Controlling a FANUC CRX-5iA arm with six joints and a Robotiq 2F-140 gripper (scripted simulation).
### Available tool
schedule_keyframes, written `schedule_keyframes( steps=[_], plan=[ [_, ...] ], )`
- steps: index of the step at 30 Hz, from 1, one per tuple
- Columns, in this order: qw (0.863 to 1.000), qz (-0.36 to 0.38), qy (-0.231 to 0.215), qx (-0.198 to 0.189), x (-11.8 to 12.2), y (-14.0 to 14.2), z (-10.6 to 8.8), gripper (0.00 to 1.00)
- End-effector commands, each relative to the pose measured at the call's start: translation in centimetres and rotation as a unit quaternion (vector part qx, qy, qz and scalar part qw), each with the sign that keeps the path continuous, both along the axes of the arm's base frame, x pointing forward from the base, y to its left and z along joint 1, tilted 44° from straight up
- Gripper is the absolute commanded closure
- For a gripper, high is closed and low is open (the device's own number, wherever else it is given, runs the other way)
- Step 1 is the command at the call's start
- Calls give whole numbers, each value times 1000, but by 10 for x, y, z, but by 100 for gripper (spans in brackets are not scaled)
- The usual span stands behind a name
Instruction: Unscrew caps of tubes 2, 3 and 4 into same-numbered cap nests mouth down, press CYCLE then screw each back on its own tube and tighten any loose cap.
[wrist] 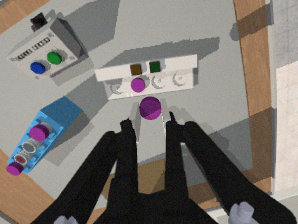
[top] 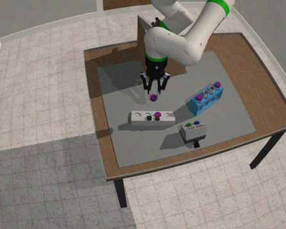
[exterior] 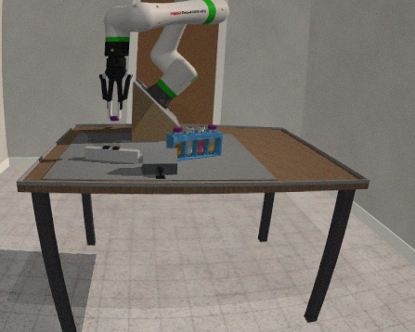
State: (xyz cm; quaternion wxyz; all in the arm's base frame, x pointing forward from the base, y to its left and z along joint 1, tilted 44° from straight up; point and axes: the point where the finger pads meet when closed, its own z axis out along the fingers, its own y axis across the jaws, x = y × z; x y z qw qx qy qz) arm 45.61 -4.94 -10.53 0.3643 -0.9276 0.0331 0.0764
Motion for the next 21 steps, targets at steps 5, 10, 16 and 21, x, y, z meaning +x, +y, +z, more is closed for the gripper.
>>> schedule_keyframes(
  steps=[5, 10, 16, 21],
  plan=[
    [1000, 0, 0, 1, 4, -17, -16, 100],
    [1000, 0, 0, 1, 2, -7, -27, 100],
    [1000, 0, 0, 1, -1, 14, -49, 100],
    [1000, 0, 0, 1, -3, 24, -60, 100]
  ],
)
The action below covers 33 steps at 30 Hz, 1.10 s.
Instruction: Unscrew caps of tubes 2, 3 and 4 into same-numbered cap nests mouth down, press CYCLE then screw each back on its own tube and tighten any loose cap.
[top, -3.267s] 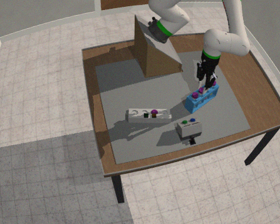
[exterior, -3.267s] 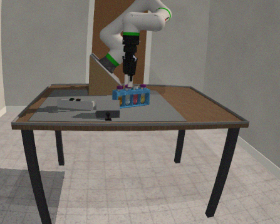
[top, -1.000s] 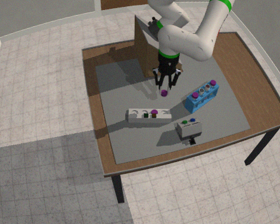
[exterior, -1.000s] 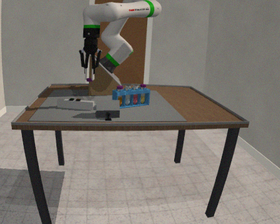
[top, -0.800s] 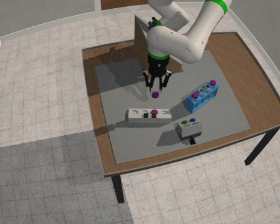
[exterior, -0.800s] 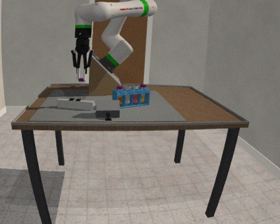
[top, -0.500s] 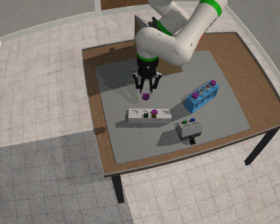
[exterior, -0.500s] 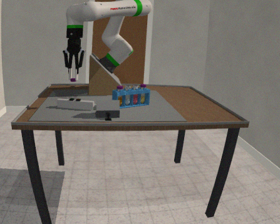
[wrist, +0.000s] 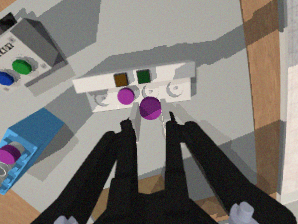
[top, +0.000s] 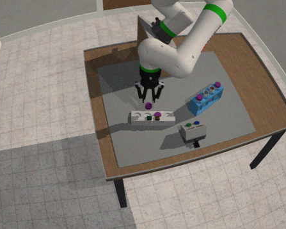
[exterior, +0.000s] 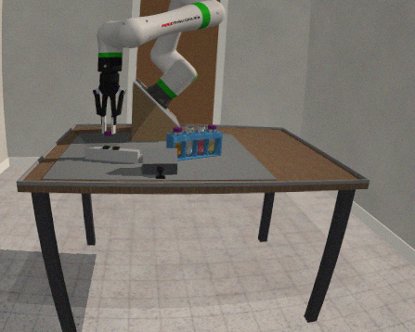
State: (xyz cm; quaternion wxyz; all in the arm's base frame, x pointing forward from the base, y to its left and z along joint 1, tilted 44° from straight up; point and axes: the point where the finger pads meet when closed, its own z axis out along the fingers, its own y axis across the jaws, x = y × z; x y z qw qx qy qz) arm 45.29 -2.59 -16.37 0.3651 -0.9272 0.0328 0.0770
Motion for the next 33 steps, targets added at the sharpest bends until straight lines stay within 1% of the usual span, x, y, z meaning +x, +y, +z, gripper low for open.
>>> schedule_keyframes(
  steps=[1, 14, 33],
  plan=[
    [1000, 0, 0, 0, 0, 4, -5, 100],
    [1000, 0, 0, 0, -8, 47, -50, 100],
    [1000, 0, 0, 0, -8, 50, -54, 100]
  ],
)
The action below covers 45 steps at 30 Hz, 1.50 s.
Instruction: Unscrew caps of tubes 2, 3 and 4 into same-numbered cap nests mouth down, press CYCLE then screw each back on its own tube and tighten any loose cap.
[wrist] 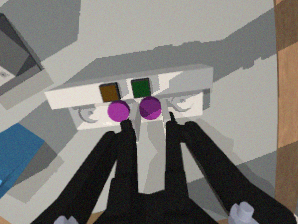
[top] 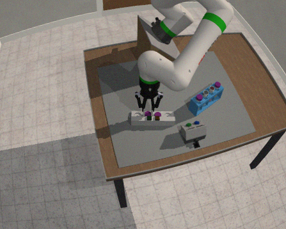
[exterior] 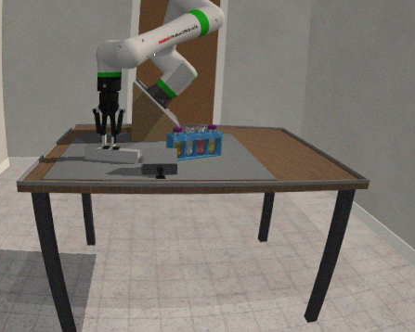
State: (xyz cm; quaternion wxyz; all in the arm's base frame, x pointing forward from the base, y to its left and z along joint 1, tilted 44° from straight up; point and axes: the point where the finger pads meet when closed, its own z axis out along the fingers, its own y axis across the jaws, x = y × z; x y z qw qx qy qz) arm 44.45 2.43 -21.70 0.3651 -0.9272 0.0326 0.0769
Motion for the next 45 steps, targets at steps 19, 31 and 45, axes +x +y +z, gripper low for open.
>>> schedule_keyframes(
  steps=[19, 31, 45],
  plan=[
    [1000, 0, 0, 0, -1, 4, -4, 71],
    [1000, 0, 0, 0, 1, -3, 3, 71],
    [1000, 0, 0, 0, 8, -44, 46, 71]
  ],
)
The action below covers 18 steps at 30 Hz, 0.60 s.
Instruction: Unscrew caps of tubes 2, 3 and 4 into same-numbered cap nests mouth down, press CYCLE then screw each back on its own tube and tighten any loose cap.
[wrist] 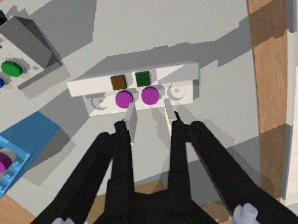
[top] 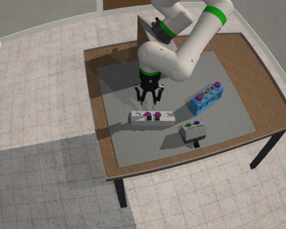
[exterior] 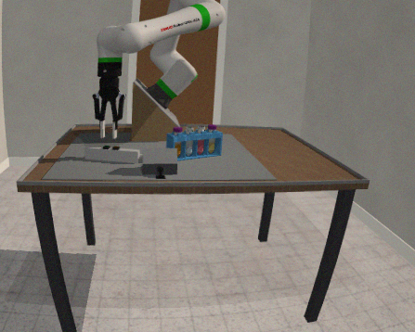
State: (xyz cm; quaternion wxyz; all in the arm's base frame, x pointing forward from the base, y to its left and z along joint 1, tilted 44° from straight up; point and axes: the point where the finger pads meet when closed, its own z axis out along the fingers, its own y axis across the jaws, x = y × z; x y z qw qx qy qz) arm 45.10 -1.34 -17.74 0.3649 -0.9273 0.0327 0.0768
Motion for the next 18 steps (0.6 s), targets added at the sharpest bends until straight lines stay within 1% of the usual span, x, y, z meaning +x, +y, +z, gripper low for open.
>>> schedule_keyframes(
  steps=[1, 5, 7, 15, 18],
  plan=[
    [1000, 0, 0, 0, 2, -10, 10, 71],
    [1000, 0, 0, 0, 4, -23, 25, 71],
    [1000, 0, 0, 0, 4, -23, 25, 71],
    [1000, 0, 0, 0, 9, -51, 54, 71],
    [1000, 0, 0, 0, 9, -53, 56, 71]
  ],
)
